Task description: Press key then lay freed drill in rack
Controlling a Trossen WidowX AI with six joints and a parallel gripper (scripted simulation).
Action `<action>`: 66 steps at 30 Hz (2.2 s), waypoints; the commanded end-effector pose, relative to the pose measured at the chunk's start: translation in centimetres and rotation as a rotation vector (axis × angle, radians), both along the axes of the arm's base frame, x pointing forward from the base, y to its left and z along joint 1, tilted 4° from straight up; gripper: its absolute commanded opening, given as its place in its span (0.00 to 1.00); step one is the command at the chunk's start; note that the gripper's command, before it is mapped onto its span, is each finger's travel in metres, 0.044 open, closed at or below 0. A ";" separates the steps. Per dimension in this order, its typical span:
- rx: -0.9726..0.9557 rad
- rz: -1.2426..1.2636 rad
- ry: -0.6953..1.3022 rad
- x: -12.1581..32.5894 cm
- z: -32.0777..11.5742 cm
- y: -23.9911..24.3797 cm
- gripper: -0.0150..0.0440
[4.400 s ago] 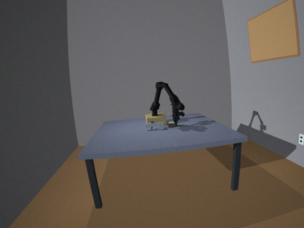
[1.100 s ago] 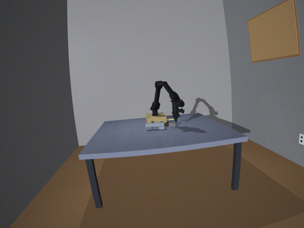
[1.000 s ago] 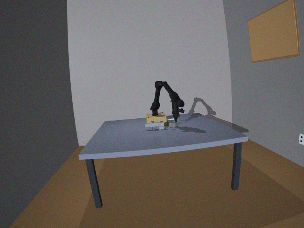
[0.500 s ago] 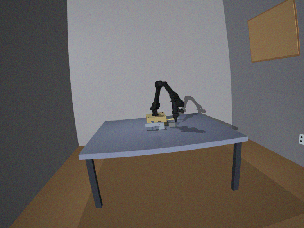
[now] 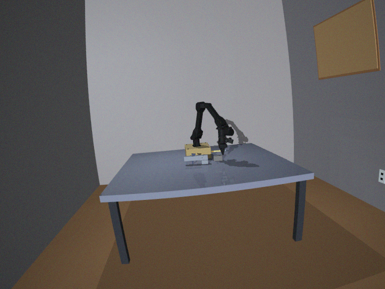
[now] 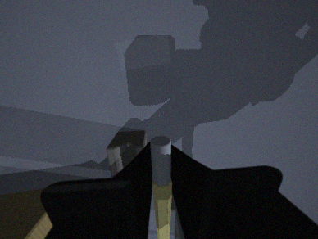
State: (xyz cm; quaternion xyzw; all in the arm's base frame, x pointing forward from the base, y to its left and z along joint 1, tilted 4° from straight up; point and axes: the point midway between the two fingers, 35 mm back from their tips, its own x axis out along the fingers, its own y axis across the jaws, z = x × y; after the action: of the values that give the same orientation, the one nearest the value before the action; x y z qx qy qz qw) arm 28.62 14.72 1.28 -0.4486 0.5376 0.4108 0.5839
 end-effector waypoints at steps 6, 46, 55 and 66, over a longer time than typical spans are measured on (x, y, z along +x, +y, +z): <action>0.002 -0.003 -0.010 -1.4 0.0 0.7 0.25; 0.003 -0.003 -0.009 -2.9 -3.2 1.8 0.25; 0.003 -0.003 -0.009 -2.9 -4.4 1.8 0.25; 0.002 -0.003 -0.009 -2.7 -5.3 1.8 0.25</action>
State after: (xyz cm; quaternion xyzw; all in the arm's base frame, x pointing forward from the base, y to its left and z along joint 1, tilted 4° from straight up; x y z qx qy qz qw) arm 25.91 16.76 -3.34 -0.4474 0.5316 0.4111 0.5901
